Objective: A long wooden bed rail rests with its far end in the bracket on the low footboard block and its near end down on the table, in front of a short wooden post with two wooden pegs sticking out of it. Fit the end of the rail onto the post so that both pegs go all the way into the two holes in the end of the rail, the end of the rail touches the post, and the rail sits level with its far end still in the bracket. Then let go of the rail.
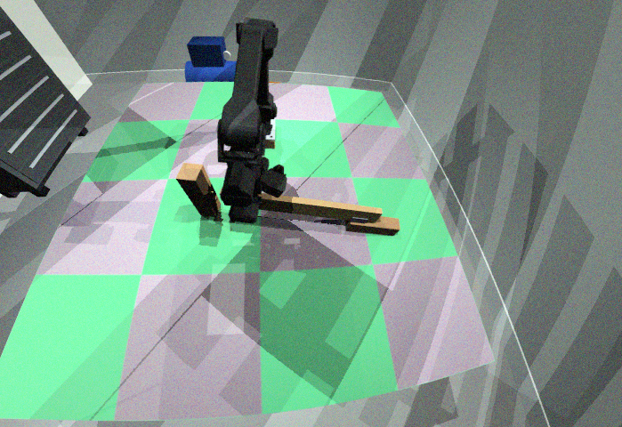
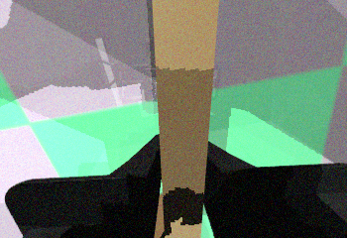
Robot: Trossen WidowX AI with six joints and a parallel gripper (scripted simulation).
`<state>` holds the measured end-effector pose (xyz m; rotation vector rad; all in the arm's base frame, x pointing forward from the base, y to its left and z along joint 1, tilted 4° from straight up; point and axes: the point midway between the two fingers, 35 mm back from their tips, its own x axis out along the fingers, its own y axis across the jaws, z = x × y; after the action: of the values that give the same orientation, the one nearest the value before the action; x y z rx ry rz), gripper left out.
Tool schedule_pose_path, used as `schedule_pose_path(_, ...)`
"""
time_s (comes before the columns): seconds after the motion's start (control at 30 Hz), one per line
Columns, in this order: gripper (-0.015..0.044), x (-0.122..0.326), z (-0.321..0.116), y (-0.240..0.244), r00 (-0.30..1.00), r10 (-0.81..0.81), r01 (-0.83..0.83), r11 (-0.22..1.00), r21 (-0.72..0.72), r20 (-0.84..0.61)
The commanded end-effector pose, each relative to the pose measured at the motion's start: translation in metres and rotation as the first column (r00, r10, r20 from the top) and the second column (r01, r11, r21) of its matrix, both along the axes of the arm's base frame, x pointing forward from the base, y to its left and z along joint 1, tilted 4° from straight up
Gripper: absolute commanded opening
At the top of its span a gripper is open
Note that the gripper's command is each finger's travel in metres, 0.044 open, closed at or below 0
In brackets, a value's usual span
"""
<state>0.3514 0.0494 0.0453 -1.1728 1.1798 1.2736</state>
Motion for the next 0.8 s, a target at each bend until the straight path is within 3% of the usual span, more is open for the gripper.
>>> schedule_pose_path(0.0, 0.0, 0.0007, 0.0012, 0.0005, 1.0, -0.001, 0.001, 1.0, 0.003, 0.006)
schedule_pose_path(0.77, 0.0, 0.0003, 0.0008, 0.0024, 1.0, -0.001, 0.001, 1.0, 0.003, 0.006)
